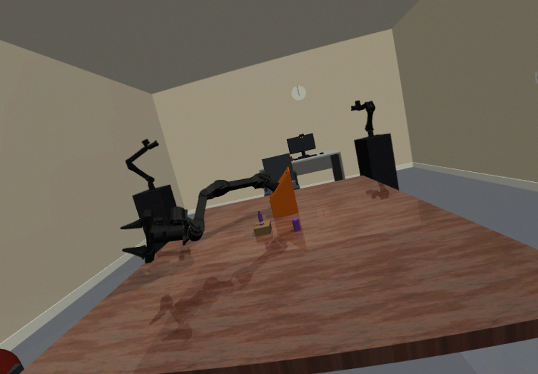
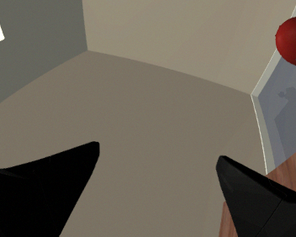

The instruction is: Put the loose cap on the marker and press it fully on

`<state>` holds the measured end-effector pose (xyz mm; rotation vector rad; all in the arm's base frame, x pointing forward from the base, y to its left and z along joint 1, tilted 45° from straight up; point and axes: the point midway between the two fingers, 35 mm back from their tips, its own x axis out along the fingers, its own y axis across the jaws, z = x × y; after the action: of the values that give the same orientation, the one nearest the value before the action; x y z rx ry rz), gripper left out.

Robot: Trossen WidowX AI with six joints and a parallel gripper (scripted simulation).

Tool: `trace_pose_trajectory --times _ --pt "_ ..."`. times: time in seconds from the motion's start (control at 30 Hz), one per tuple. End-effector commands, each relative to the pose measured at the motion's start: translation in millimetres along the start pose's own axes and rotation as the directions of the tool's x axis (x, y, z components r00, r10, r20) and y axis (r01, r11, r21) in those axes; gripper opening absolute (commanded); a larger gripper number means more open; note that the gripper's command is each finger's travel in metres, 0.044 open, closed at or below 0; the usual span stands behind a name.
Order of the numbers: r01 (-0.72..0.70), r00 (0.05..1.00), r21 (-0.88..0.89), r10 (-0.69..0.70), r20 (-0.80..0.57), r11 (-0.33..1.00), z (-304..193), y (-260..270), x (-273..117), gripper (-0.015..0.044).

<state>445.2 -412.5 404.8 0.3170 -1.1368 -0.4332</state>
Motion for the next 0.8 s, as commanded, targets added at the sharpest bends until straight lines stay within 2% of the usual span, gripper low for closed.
trace_pose_trajectory --times 0.0,0.17,0.37,0.53,0.77 --pt "0.003 1.0 0.0 -0.003 -0.004 1.0 -1.5 0.0 -0.4 0.0374" --pt "0.108 0.983 0.001 -0.107 -0.151 0.994 -51.6 1.1 -16.6 0.0255" --pt "0.277 0.863 -0.05 -0.272 -0.425 0.959 -136.4 7.9 -68.2 0.0255" --pt "0.345 0.757 -0.107 -0.344 -0.555 0.933 -173.7 14.0 -106.0 0.0255" --pt "0.375 0.47 -0.31 -0.467 -0.749 0.874 -235.6 37.3 -207.8 0.0255"
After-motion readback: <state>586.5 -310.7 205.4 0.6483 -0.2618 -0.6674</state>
